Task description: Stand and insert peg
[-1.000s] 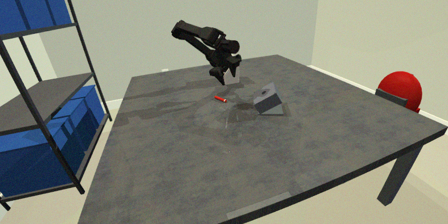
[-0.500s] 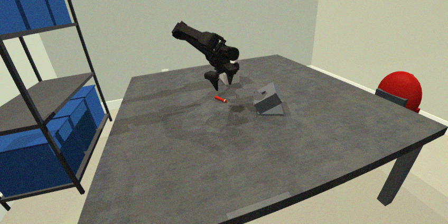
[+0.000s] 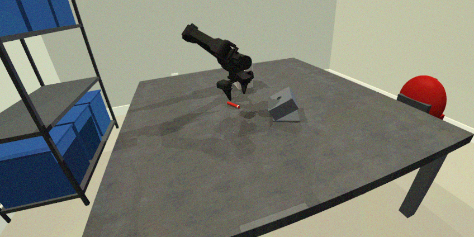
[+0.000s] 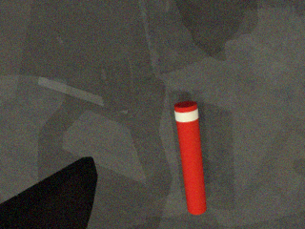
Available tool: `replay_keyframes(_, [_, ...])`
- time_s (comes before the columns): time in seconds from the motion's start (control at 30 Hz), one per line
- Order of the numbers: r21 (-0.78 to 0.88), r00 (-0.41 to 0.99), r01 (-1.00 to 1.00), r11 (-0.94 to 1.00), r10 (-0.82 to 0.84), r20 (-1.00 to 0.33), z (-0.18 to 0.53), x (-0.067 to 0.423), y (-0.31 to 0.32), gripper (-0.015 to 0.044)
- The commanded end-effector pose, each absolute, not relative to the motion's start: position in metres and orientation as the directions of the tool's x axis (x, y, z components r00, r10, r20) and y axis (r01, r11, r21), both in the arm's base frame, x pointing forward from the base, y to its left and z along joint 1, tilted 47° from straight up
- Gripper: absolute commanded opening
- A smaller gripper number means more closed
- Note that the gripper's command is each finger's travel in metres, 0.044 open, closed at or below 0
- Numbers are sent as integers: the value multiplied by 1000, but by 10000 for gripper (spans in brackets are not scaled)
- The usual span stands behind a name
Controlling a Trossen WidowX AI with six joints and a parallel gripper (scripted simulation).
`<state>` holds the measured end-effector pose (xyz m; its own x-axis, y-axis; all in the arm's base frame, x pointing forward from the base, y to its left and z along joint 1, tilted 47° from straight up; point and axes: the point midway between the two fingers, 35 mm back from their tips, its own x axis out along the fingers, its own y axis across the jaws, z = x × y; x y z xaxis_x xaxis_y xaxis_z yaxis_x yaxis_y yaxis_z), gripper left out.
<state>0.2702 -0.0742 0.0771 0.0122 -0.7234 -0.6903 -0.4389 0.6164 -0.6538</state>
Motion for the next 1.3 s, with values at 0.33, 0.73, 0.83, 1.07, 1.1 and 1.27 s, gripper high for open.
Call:
replay_keyframes(0.33, [-653, 4, -448, 611, -729, -685, 60, 268, -93, 440])
replay_keyframes(0.73, [-655, 4, -447, 609, -731, -682, 47, 266, -108, 440])
replay_keyframes(0.83, [-656, 4, -447, 608, -732, -681, 44, 266, -112, 440])
replay_keyframes(1.07, [-657, 4, -448, 606, -734, -679, 41, 265, -116, 387])
replay_keyframes(1.1, [-657, 4, -448, 606, -734, -679, 41, 265, -116, 361])
replay_keyframes(1.27, [-657, 4, -448, 606, -734, -679, 41, 265, -116, 230])
